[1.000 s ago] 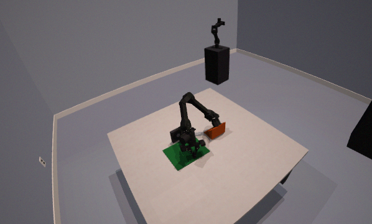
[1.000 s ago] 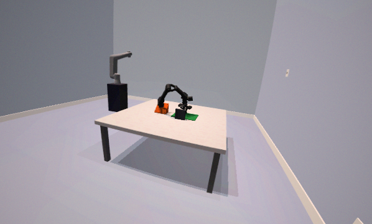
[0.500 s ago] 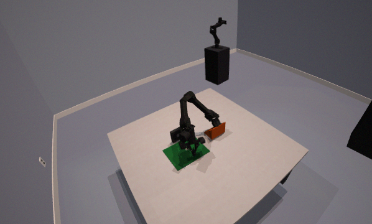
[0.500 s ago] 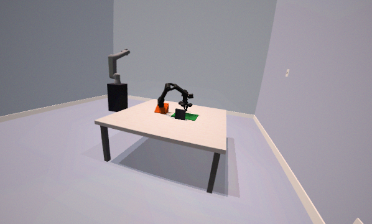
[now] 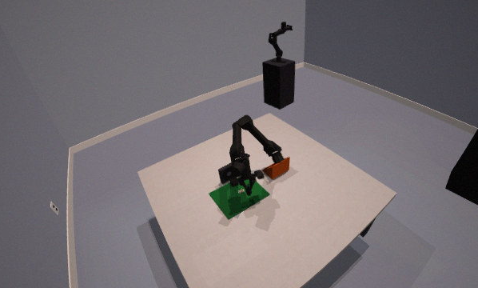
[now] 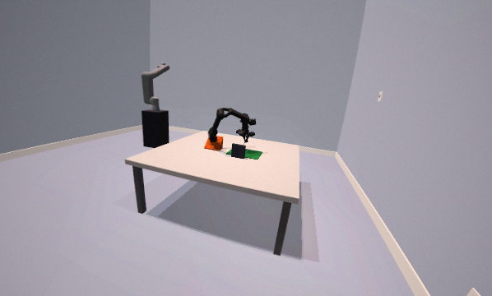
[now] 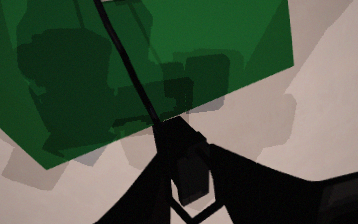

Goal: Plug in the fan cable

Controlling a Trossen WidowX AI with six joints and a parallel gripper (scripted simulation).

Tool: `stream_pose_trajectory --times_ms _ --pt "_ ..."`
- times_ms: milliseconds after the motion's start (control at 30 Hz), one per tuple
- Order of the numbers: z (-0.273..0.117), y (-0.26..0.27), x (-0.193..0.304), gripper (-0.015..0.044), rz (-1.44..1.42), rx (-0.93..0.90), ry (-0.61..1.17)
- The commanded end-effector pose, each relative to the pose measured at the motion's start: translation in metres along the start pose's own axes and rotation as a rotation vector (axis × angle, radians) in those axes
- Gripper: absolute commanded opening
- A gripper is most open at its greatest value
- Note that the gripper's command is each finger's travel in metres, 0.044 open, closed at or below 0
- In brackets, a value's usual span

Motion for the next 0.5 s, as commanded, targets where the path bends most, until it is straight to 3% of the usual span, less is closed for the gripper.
stream_pose_trajectory --times_ms 0,200,467 --pt "-0.0141 -0.0010 0.0032 0.0000 0.005 0.000 0.007" --pt "-0.0220 -0.0024 0.0038 0.0000 -0.018 0.000 0.004" --pt "-0.0222 -0.0054 0.0017 0.0000 -0.286 0.004 -0.020"
Point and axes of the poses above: the point midway between the two fingers, 35 mm back from their tips, its own z axis out along the fingers, its own y axis across the jaws, x = y × z, the point moved 2 cm from there along -z, back along the fingers, and after that the axes turned 5 degrees about z, right-handed, at the moved point
